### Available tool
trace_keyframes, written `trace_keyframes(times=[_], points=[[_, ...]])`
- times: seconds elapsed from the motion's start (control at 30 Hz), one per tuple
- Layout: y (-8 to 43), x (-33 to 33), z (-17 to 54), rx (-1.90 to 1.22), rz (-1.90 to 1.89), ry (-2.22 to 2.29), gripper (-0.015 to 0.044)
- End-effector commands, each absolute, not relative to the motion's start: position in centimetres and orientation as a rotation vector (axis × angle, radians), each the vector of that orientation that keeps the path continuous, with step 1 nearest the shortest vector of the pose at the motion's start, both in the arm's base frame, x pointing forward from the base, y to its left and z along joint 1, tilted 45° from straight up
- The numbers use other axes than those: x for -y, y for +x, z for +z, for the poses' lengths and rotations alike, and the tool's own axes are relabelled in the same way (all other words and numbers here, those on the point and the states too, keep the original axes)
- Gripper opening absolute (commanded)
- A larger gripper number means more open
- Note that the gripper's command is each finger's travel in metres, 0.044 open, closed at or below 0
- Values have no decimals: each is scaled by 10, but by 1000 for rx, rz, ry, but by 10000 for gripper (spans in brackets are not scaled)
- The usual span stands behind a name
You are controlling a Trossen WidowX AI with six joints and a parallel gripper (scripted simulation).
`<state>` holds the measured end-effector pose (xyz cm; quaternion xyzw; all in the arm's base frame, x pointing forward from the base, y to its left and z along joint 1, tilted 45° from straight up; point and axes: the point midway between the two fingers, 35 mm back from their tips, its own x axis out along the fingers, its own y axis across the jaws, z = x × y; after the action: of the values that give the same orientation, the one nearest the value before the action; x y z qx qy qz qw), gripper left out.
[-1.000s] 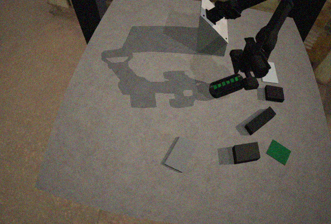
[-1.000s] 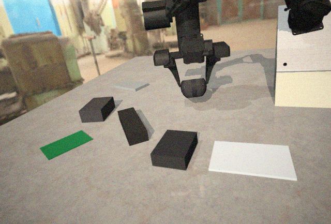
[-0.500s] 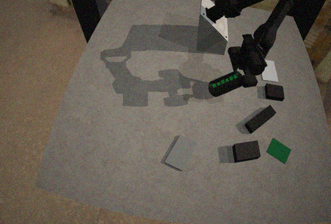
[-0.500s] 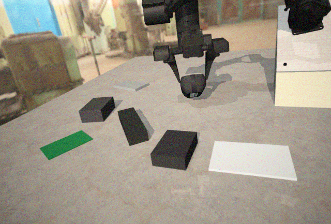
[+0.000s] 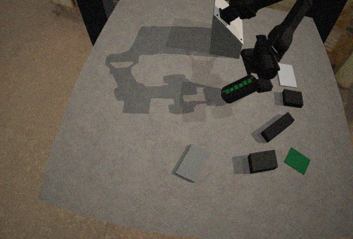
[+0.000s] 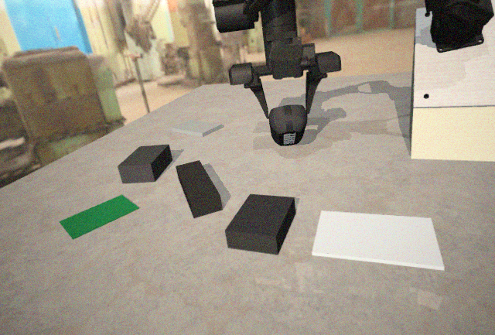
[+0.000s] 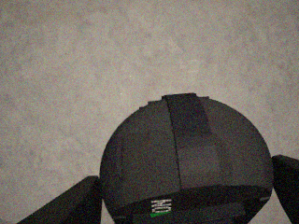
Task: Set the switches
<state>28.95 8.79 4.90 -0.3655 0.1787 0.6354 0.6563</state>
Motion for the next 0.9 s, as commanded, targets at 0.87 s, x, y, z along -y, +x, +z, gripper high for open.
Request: trace_keyframes(times=[0.87], points=[[293, -65, 45, -369, 1451, -795, 335]])
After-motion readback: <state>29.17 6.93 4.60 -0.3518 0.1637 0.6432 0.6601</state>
